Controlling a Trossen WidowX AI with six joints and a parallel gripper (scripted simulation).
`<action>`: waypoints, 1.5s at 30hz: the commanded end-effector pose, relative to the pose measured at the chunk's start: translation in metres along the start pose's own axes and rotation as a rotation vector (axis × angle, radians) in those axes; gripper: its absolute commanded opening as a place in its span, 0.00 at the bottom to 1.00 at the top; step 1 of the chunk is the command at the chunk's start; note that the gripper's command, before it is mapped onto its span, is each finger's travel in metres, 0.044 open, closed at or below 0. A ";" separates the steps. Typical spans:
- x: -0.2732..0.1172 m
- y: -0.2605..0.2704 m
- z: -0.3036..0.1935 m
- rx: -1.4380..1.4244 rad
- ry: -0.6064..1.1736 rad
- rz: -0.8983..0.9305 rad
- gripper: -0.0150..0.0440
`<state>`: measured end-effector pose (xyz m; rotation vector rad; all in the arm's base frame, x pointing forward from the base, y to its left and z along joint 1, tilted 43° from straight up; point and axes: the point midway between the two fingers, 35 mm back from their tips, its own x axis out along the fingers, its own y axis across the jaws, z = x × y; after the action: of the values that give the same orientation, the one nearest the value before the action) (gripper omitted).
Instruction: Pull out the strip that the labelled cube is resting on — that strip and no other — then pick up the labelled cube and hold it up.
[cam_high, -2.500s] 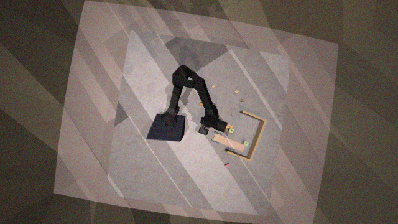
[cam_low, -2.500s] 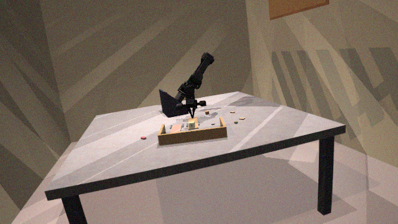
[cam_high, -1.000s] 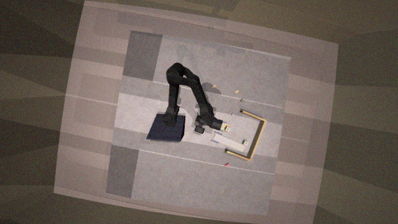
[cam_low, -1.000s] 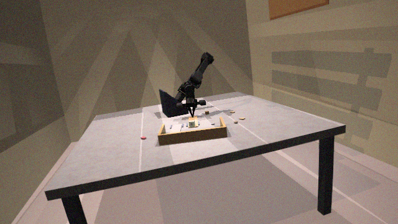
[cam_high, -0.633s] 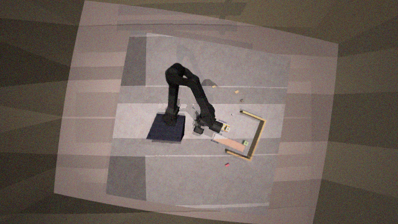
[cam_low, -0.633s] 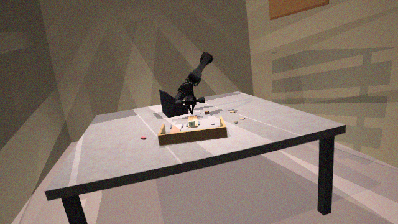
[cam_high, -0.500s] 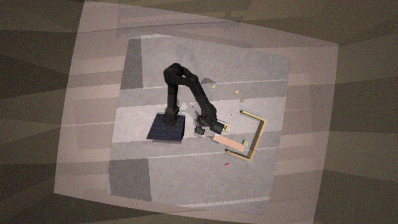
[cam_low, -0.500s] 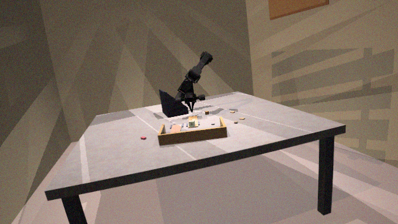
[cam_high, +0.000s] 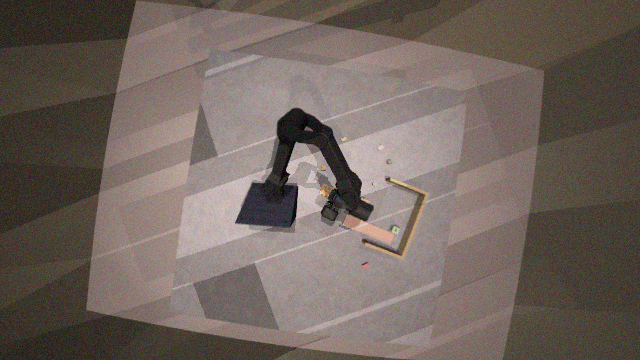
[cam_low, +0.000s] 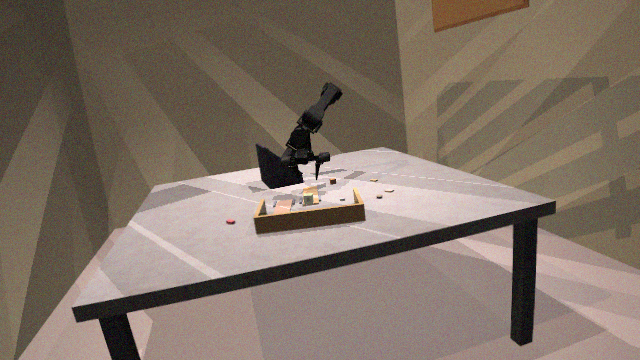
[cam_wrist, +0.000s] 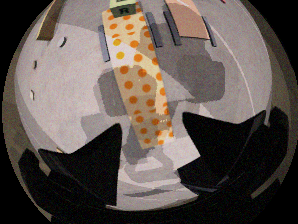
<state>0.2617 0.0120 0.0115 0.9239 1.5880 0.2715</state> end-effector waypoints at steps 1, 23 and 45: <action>-0.002 0.001 0.015 0.010 -0.001 -0.003 0.97; -0.011 0.010 0.088 0.007 -0.004 -0.003 1.00; -0.021 0.015 0.154 0.005 -0.007 -0.003 0.96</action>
<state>0.4024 -0.0384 -0.0021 0.9255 1.5815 0.2659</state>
